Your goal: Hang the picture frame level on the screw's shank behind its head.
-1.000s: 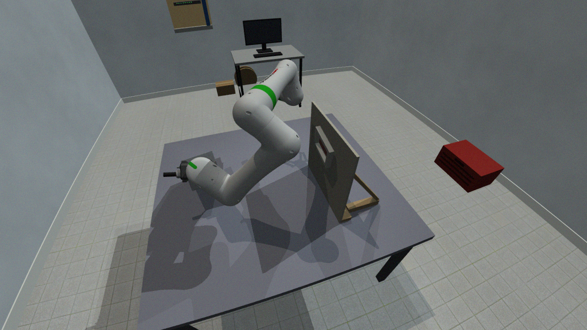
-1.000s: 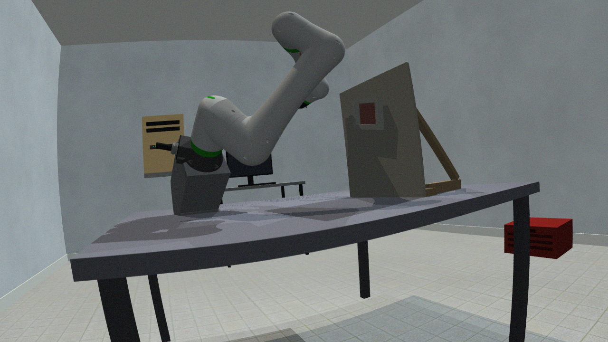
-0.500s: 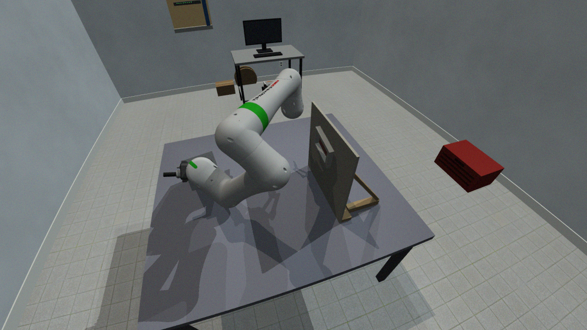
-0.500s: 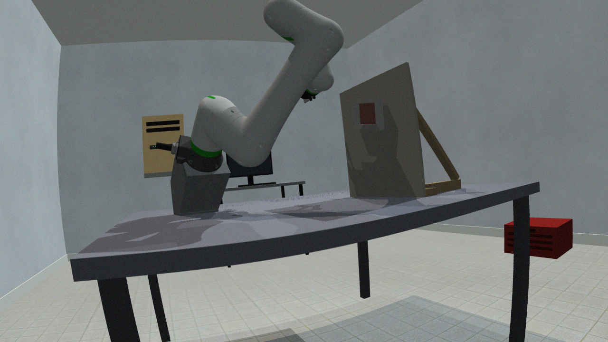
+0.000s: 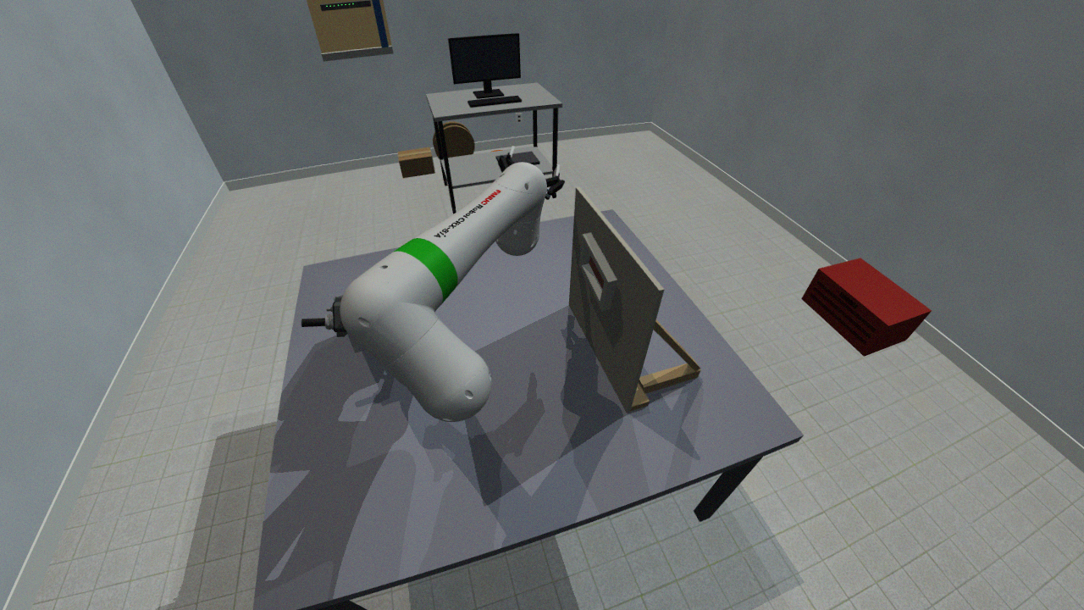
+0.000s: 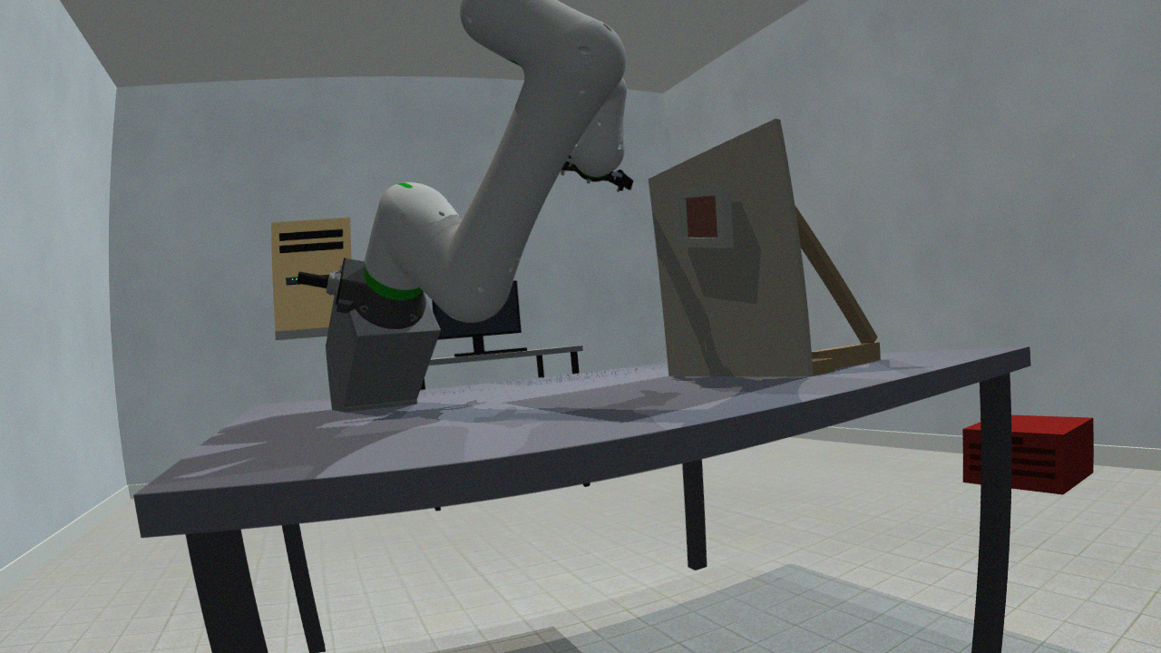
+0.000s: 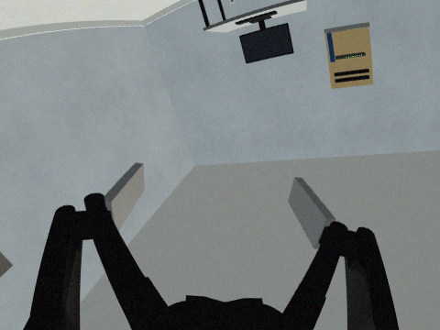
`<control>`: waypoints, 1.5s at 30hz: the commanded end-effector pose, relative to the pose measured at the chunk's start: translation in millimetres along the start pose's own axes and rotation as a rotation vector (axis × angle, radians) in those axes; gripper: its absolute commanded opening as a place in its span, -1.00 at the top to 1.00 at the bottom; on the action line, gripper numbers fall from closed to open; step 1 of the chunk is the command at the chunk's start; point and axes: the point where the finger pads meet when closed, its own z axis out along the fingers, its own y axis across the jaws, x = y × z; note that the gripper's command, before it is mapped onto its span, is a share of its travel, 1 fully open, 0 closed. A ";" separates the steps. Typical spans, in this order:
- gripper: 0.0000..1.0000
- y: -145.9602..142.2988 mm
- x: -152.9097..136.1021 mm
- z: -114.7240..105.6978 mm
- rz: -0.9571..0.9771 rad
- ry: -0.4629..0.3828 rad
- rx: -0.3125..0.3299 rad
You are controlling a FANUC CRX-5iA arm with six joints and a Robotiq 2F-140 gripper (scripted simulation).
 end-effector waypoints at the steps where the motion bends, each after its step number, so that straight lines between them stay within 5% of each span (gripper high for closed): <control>1: -1.00 -16.7 -10.5 -31.8 0.185 -0.100 0.183; 7: -1.00 -33.2 -13.5 -60.8 0.355 -0.207 0.307; 12: -1.00 -41.0 -14.0 -75.4 0.404 -0.244 0.334; 45: -1.00 -45.2 -14.0 -83.5 0.432 -0.264 0.348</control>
